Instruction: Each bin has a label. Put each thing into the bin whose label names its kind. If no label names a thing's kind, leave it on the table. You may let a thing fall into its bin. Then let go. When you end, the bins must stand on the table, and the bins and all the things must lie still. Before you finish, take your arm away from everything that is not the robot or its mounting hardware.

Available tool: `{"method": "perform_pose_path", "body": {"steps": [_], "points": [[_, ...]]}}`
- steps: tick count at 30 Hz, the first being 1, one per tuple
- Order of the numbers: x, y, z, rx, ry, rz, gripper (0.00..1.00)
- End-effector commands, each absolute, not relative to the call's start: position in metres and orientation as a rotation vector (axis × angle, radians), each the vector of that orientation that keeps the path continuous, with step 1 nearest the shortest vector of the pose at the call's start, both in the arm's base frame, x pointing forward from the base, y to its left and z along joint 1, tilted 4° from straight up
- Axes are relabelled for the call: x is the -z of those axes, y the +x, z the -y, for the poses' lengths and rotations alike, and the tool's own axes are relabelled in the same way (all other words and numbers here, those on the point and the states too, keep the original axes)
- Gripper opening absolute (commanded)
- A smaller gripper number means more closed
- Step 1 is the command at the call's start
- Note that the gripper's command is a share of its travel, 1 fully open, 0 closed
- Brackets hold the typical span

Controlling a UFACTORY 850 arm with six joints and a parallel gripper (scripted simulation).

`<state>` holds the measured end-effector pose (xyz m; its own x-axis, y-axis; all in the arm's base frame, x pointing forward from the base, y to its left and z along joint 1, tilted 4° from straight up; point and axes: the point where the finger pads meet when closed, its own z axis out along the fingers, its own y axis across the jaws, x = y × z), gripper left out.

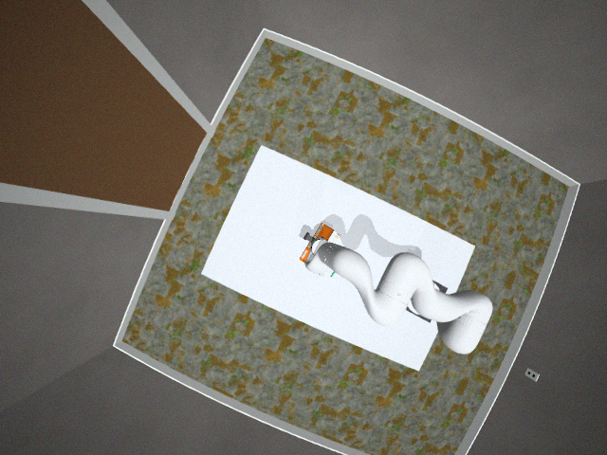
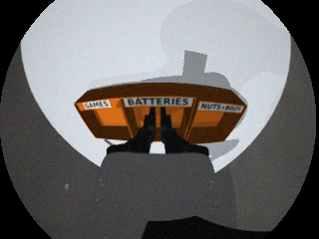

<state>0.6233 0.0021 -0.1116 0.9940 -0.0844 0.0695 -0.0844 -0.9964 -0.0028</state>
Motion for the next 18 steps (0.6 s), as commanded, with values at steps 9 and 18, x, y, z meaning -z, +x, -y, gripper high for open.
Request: {"method": "perform_pose_path", "body": {"steps": [9, 18], "points": [[0.108, 0.624, -0.002, -0.112, 3.137, 0.133, 0.07], [0.096, 0.623, -0.002, -0.112, 3.137, 0.133, 0.07]]}}
